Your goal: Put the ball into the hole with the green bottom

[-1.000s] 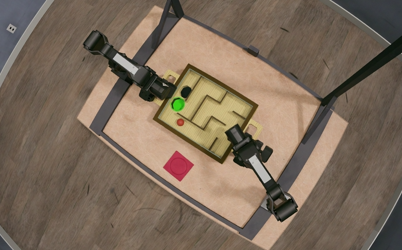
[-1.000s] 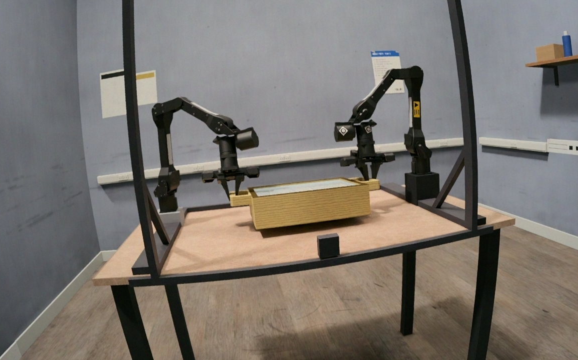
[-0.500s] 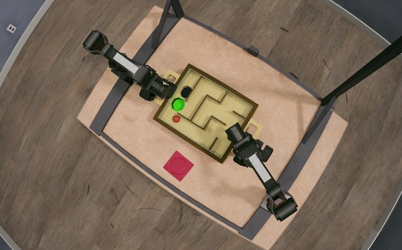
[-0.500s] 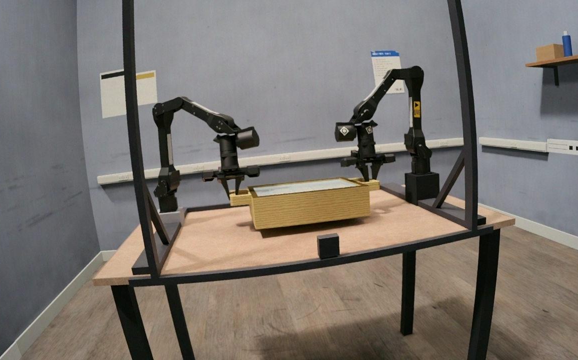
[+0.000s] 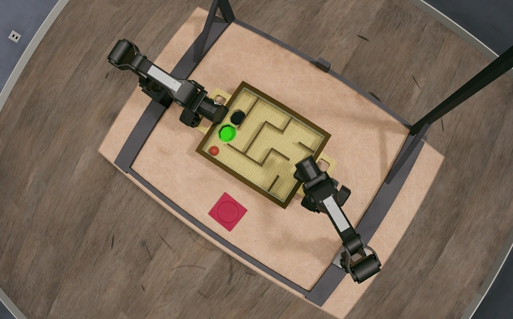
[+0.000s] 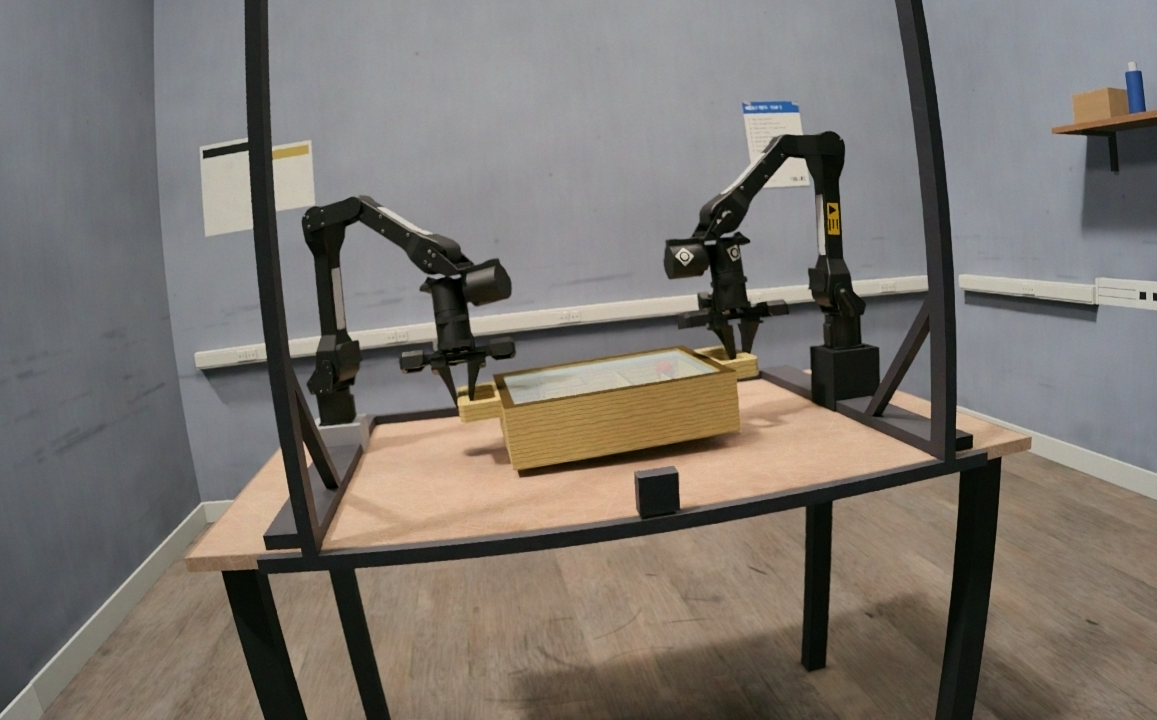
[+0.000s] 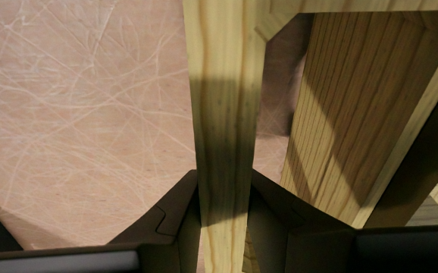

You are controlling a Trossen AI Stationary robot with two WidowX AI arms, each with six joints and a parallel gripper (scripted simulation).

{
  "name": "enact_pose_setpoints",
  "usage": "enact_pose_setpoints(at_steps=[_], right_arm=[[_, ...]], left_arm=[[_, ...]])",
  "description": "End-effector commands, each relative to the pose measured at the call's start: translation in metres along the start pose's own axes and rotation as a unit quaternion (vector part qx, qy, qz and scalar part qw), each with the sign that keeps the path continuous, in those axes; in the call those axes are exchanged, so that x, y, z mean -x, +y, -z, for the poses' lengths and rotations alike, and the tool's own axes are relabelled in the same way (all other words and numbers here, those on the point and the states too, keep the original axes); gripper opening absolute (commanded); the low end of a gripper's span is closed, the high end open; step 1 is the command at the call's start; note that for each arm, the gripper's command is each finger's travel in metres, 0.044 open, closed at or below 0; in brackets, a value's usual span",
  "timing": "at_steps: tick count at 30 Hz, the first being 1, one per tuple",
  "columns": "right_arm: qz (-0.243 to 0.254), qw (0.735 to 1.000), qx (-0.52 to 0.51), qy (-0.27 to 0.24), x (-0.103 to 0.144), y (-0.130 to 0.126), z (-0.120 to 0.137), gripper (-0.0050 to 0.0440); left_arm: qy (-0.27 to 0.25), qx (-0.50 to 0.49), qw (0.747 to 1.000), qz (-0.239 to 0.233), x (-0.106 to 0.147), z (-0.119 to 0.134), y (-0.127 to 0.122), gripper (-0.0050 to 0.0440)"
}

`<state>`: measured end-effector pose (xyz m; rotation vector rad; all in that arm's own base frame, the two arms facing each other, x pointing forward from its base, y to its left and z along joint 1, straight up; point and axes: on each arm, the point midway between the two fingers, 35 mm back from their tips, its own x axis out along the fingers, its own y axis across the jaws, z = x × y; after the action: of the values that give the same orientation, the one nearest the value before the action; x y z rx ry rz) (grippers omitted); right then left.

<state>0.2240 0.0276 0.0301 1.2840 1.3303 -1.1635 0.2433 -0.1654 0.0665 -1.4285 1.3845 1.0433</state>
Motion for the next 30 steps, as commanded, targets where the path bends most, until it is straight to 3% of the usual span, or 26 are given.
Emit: enact_pose_setpoints(at_steps=[1,6,12,14,23,30], right_arm=[[-0.012,1.0,0.003,-0.015,0.005,-0.005,0.005,-0.005],[-0.029,0.999,0.006,-0.022,-0.004,-0.007,0.004,-0.005],[-0.048,0.999,0.009,0.02,-0.011,-0.008,-0.003,-0.005],[-0.042,0.999,0.008,0.029,0.003,0.001,-0.002,-0.005],[-0.021,0.998,0.006,0.053,0.005,0.002,-0.005,-0.005],[-0.012,1.0,0.005,0.021,0.013,0.003,0.001,-0.005]], left_arm=[[-0.001,-0.004,1.0,0.01,0.013,0.014,-0.007,-0.005],[-0.006,0.001,1.0,-0.008,0.021,0.019,-0.009,-0.005],[0.035,0.003,0.999,-0.028,0.031,0.014,-0.012,-0.005],[0.041,-0.001,0.999,-0.015,0.022,0.008,-0.003,-0.005],[0.066,-0.004,0.998,-0.003,0.017,0.003,-0.001,-0.005],[0.036,-0.006,0.999,0.017,0.013,0.008,-0.002,-0.005]])
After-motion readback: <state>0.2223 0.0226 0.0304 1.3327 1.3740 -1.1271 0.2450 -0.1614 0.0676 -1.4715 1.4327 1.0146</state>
